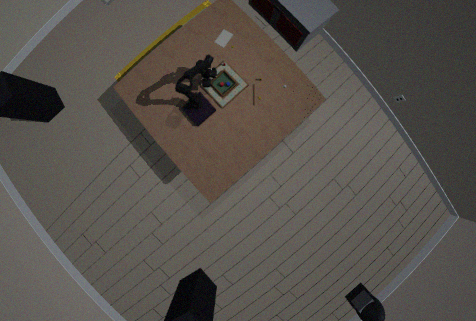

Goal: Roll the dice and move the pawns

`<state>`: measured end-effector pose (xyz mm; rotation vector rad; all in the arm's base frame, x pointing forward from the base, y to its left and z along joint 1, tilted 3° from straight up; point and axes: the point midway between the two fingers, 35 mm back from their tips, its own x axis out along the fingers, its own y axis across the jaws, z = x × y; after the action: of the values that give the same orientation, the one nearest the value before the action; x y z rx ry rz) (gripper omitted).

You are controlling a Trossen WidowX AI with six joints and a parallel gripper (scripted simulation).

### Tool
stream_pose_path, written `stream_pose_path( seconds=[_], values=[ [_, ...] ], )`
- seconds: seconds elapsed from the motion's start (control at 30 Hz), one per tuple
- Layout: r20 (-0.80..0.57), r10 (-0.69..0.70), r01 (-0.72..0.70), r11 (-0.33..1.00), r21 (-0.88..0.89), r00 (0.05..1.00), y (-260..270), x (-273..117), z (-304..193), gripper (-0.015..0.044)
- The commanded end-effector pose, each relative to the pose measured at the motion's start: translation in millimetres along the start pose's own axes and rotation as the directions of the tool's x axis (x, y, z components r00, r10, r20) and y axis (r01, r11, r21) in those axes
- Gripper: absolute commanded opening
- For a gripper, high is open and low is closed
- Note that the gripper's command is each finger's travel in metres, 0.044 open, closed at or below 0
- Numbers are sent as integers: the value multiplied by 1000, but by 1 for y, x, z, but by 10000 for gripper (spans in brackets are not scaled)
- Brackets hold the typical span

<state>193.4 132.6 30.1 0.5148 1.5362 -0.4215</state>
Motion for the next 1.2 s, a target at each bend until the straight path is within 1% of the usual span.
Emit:
stream_pose_path(
  seconds=[0.0, 0.07, 0.4, 0.5, 0.83, 1.17],
  values=[
    [1, -4, 4, 1000, 4, 1000, -2, 2, 0, 121],
    [1, -4, 4, 1000, 4, 1000, -2, 2, 0, 69],
    [1, -4, 4, 1000, 4, 1000, -2, 2, 0, 0],
    [1, -4, 4, 1000, 4, 1000, 0, -5, 0, 0],
    [1, -4, 4, 1000, 4, 1000, 5, -60, 1, 0],
    [1, -4, 4, 1000, 4, 1000, -2, -117, -4, 0]
  ],
)
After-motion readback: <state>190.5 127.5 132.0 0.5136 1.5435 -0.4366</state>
